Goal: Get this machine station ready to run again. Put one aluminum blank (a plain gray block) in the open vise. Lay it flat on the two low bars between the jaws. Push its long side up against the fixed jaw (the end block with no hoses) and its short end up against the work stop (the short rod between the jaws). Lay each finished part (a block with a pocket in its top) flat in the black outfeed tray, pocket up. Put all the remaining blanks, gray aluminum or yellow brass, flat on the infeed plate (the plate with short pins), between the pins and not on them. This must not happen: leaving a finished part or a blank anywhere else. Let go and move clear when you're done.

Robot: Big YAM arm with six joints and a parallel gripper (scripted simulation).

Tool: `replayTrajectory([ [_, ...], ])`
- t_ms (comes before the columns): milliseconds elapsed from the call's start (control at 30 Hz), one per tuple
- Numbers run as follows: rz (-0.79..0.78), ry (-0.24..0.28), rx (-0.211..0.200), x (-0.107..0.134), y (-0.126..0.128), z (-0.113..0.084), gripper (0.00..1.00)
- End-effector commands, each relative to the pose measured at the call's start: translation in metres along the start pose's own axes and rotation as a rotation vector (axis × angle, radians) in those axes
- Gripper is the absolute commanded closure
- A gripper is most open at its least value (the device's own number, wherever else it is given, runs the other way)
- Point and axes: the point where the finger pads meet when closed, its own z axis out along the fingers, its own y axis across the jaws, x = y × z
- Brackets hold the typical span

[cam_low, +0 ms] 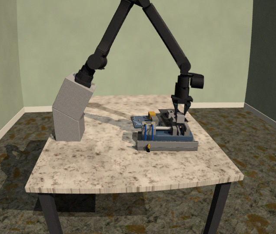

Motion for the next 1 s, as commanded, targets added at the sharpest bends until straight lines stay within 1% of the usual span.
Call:
replayTrajectory([
  [0,-0.015,0.01,0.071,0.0077,-0.0327,-0.0282,1.0],
  [300,-0.013,0.011,0.071,0.0102,-0.0346,-0.0307,1.0],
  [967,-0.019,0.009,0.074,0.007,-0.0361,-0.0307,1.0],
])
